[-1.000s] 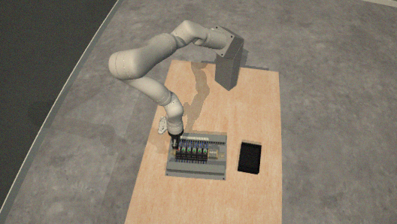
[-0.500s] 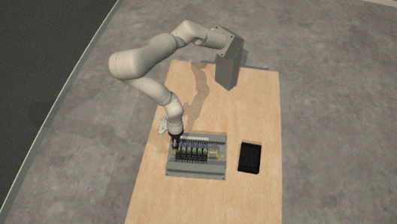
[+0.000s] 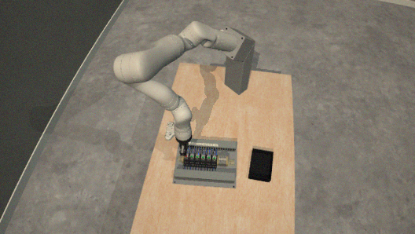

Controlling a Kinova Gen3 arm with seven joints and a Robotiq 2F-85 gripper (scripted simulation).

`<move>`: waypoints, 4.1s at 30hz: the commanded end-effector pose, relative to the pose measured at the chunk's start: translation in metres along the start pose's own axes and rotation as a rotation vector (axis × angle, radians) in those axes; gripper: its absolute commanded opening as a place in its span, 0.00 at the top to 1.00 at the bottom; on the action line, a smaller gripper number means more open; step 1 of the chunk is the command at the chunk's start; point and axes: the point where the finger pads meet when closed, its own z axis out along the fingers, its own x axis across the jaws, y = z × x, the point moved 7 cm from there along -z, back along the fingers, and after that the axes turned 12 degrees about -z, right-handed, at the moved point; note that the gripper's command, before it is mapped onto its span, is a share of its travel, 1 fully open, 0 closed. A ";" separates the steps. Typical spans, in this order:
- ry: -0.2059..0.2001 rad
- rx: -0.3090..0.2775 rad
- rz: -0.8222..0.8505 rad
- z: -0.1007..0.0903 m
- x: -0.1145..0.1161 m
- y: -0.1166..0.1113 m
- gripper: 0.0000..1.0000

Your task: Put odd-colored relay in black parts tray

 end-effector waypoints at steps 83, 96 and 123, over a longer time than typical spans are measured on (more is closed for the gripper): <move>-0.005 -0.004 -0.006 0.044 -0.004 -0.001 0.39; -0.005 -0.004 -0.006 0.044 -0.004 -0.001 0.39; -0.005 -0.004 -0.006 0.043 -0.005 0.000 0.39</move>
